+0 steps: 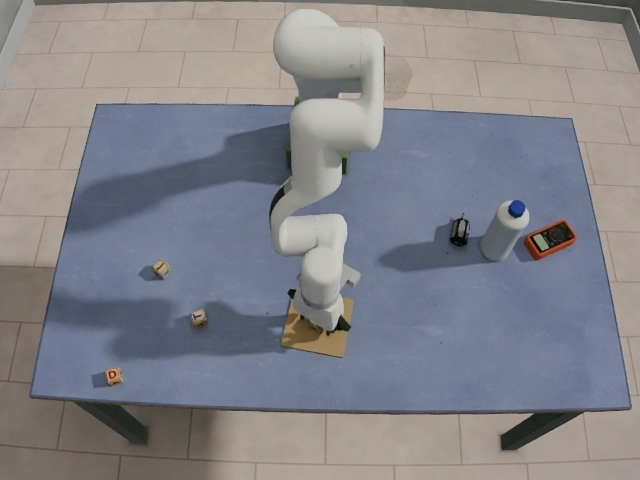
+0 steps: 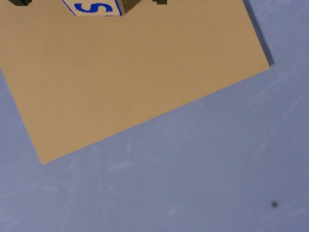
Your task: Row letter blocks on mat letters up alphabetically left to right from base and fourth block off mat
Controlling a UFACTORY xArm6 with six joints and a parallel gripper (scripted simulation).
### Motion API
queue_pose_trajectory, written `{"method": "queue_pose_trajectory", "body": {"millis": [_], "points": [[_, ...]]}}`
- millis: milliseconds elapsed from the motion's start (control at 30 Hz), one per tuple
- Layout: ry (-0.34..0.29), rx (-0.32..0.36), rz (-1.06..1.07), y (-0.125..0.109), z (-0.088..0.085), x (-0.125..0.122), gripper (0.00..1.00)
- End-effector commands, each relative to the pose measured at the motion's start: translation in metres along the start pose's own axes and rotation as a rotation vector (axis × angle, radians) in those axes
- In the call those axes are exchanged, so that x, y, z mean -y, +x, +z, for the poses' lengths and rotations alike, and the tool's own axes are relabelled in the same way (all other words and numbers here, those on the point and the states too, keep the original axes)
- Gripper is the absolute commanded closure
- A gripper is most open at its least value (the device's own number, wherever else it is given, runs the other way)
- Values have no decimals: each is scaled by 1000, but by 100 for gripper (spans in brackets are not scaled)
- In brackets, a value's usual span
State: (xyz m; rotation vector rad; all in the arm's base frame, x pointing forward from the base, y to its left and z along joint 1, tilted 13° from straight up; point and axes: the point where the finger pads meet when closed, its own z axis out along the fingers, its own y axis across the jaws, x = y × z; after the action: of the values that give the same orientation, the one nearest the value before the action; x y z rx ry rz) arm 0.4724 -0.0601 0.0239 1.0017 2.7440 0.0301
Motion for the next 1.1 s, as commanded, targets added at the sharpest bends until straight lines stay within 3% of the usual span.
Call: {"method": "queue_pose_trajectory", "body": {"millis": [0,1067], "points": [[-2,4,0,-2,7,-1,31],[-2,4,0,-2,12,-1,31]]}}
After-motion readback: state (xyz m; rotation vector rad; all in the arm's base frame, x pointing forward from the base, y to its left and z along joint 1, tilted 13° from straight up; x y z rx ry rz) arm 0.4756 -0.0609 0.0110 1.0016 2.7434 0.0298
